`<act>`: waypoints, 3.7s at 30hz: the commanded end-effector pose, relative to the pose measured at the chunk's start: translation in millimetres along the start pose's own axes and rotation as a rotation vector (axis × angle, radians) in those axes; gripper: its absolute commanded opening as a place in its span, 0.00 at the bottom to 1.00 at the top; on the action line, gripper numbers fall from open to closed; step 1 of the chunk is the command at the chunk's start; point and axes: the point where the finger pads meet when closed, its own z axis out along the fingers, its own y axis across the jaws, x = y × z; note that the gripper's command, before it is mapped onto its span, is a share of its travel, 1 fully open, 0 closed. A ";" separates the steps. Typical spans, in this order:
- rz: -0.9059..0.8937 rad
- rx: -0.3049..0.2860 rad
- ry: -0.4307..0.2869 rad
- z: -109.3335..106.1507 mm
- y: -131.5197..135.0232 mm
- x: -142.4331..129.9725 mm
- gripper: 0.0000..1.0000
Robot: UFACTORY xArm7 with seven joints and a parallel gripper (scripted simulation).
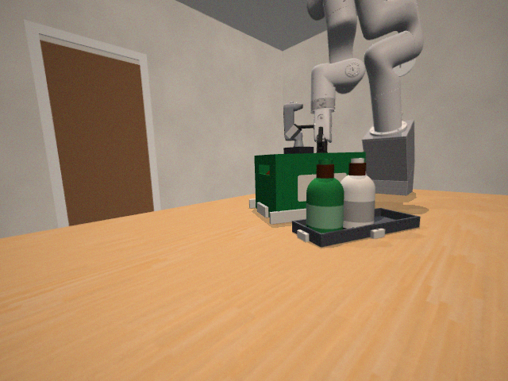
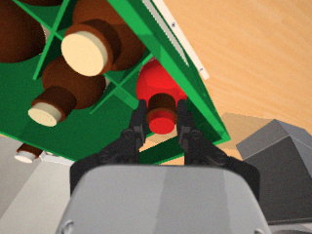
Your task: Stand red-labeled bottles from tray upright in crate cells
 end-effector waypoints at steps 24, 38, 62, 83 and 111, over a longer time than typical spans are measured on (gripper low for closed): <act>0.000 0.003 0.002 0.3 -0.4 0.5 0.65; 0.000 0.003 0.002 0.3 -0.4 0.5 0.65; 0.000 0.003 0.002 0.3 -0.4 0.5 0.65; 0.000 0.003 0.002 -10.9 -0.5 0.5 0.65; 0.000 0.003 0.002 -64.1 -0.3 0.4 0.65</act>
